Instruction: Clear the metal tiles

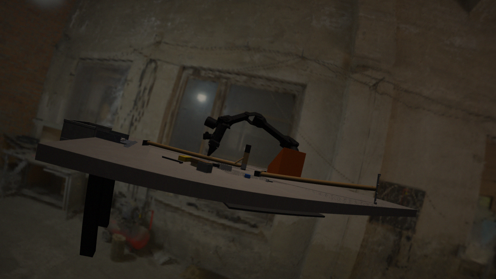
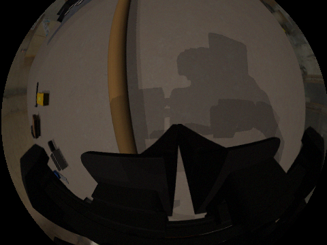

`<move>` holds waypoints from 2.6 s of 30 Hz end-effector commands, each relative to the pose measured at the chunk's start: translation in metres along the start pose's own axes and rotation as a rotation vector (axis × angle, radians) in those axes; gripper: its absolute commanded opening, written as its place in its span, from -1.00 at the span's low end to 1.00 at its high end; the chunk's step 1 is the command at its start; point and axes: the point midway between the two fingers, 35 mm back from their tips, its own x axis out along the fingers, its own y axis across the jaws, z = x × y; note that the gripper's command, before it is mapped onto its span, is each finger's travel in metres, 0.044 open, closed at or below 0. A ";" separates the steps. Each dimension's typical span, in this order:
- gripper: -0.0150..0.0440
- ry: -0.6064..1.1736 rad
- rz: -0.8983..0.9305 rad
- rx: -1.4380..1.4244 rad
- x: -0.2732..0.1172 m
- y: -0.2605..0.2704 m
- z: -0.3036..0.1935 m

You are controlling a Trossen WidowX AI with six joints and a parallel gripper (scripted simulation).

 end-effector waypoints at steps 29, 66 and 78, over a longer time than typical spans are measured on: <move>-0.49 0.007 0.002 -0.006 0.015 0.022 -0.006; -0.49 0.008 0.003 -0.005 0.015 0.058 -0.006; -0.49 0.000 0.005 0.000 -0.024 0.053 0.008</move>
